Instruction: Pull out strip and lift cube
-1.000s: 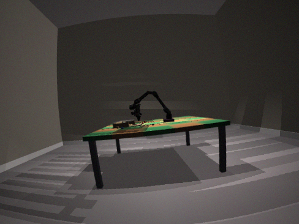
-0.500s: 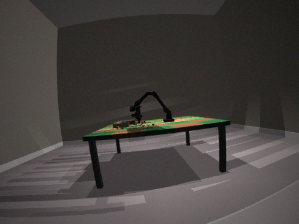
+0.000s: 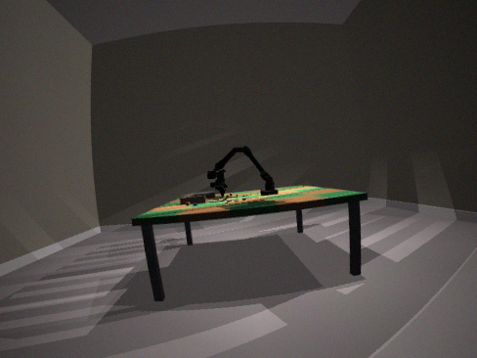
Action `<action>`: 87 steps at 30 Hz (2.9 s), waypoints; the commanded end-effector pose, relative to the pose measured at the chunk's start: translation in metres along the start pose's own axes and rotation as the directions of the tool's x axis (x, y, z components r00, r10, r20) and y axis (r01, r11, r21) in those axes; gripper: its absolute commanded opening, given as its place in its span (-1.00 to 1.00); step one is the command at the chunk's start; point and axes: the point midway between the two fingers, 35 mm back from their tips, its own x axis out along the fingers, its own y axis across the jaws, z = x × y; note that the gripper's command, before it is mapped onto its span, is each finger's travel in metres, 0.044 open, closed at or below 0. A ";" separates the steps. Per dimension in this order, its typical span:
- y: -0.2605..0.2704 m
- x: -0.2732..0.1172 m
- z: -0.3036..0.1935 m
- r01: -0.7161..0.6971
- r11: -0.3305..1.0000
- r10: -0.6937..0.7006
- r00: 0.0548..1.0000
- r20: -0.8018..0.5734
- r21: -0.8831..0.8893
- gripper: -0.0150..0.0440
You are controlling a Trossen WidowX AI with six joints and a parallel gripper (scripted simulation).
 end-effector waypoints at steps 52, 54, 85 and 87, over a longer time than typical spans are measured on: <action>-0.001 0.006 0.000 0.006 1.000 -0.006 1.000 -0.004 -0.001 -0.49; -0.001 0.006 0.000 0.006 1.000 -0.006 1.000 -0.004 -0.001 -0.49; -0.001 0.008 -0.019 0.006 1.000 -0.006 1.000 -0.006 -0.001 -0.49; -0.001 0.009 -0.022 0.006 1.000 -0.006 1.000 -0.006 -0.001 -0.49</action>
